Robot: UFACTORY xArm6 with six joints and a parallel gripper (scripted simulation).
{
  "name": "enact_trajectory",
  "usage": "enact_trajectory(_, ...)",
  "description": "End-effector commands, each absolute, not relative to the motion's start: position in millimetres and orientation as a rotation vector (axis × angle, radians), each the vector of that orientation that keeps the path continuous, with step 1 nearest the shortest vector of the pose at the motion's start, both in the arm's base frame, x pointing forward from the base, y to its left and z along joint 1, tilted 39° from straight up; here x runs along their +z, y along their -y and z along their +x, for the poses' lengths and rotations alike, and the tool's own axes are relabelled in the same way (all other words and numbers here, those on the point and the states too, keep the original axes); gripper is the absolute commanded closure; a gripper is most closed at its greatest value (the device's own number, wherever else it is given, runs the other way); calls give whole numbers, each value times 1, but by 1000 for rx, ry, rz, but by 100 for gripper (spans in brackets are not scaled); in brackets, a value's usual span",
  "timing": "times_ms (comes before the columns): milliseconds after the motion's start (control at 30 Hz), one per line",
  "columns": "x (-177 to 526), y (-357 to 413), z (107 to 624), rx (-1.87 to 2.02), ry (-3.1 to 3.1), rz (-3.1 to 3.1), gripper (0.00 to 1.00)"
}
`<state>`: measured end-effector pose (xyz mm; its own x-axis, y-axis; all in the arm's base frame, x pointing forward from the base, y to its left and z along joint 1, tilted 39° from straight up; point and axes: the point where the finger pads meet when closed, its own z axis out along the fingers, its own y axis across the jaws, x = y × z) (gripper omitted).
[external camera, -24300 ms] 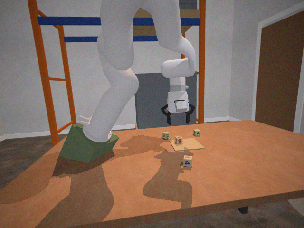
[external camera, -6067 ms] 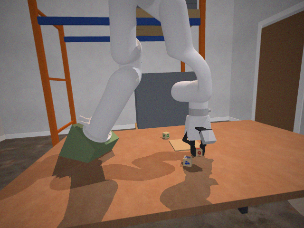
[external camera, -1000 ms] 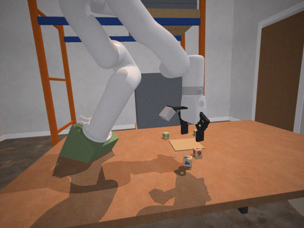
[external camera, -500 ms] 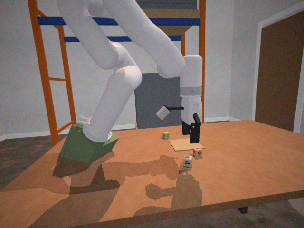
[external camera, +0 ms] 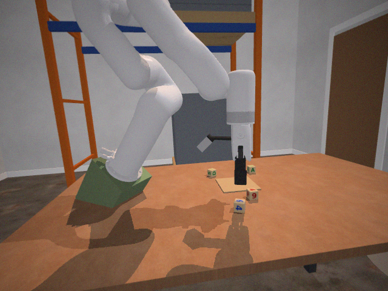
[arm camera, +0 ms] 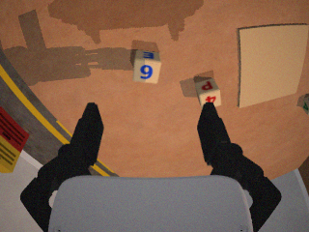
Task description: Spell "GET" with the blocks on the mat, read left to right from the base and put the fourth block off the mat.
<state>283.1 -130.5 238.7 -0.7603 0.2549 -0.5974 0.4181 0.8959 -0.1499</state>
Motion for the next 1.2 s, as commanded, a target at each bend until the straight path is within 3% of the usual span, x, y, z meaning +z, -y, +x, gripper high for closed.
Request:
enact_trajectory(0,239,133,281,-338,-2426,605,0)
enact_trajectory(167,239,135,279,-319,-2407,660,0)
enact_trajectory(200,239,135,279,-319,-2407,660,31)
enact_trajectory(1167,239,135,279,-319,-2407,660,31)
